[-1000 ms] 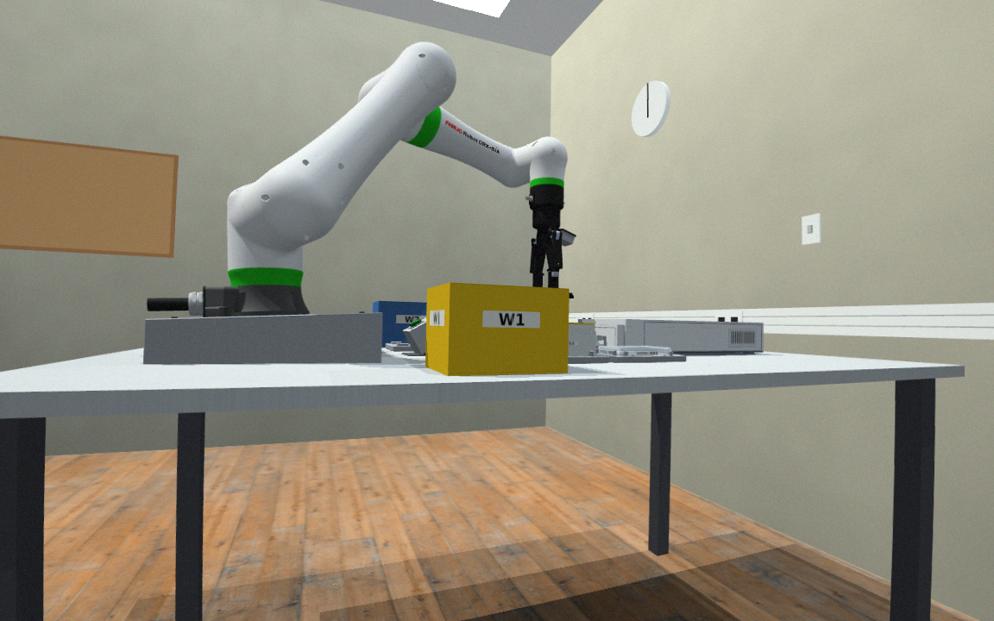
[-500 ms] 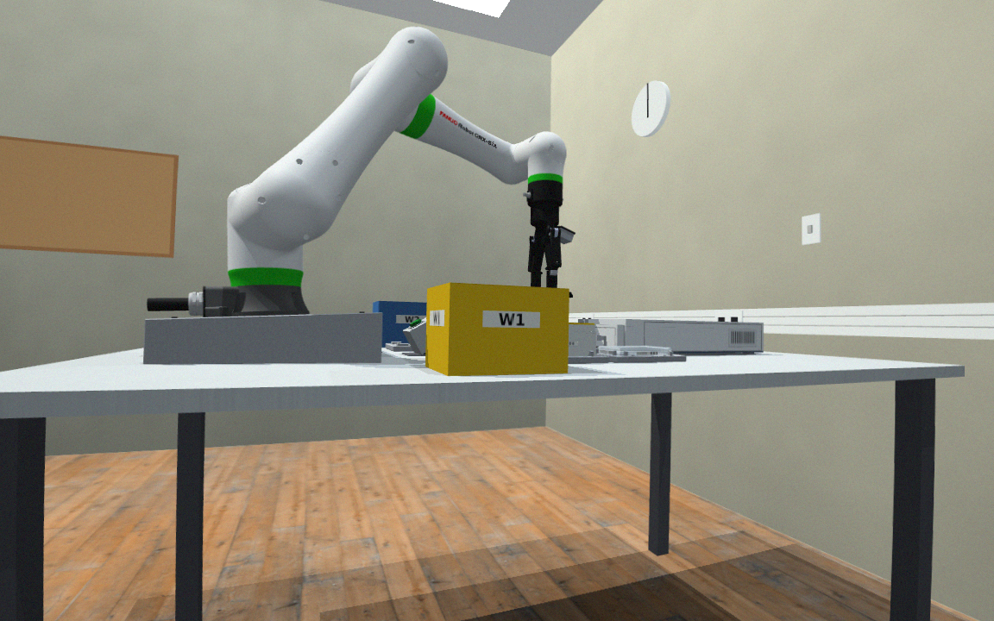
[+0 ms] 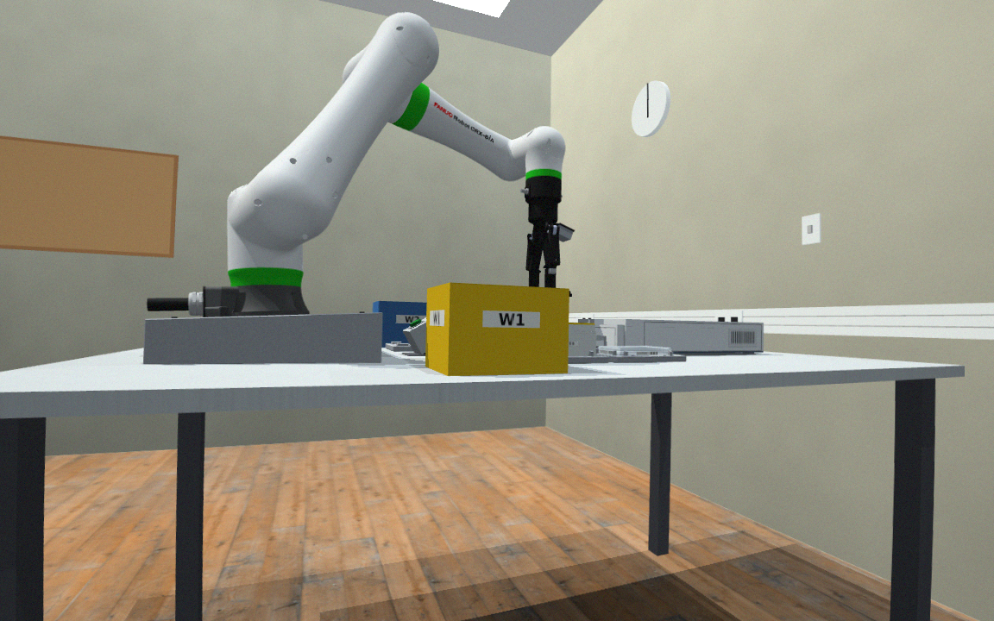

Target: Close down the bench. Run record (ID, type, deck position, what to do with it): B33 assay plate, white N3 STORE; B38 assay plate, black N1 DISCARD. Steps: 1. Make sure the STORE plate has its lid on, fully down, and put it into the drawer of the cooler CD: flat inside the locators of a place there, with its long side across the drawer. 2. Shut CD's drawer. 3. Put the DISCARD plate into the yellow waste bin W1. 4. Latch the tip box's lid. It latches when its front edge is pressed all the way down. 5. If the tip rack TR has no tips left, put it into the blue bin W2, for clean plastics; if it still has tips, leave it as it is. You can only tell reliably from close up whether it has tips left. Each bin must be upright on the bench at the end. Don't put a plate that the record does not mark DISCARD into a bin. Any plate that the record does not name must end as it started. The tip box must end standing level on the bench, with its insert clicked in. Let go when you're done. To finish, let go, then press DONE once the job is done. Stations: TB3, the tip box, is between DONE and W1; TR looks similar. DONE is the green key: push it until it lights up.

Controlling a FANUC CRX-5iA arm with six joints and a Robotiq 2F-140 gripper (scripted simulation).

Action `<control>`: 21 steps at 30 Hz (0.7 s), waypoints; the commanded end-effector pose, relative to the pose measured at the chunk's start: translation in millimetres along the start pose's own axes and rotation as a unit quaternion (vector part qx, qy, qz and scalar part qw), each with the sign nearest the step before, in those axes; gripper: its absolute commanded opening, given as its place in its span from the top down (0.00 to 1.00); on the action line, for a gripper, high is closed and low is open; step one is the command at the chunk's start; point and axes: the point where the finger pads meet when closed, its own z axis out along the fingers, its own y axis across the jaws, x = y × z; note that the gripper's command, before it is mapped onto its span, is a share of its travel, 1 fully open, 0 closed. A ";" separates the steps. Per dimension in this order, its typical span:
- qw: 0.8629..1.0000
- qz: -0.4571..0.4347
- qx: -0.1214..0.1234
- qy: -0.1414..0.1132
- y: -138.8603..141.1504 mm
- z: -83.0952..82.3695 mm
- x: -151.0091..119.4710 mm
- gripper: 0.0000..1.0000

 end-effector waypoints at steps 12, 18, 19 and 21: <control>1.000 0.000 0.000 0.001 30.0 -1.2 -19.8 0.90; 1.000 0.000 0.000 0.001 43.2 -1.2 -28.8 0.90; 1.000 0.000 0.000 0.001 45.4 -1.2 -30.3 0.90; 1.000 0.000 0.000 0.001 49.8 -1.2 -33.3 0.90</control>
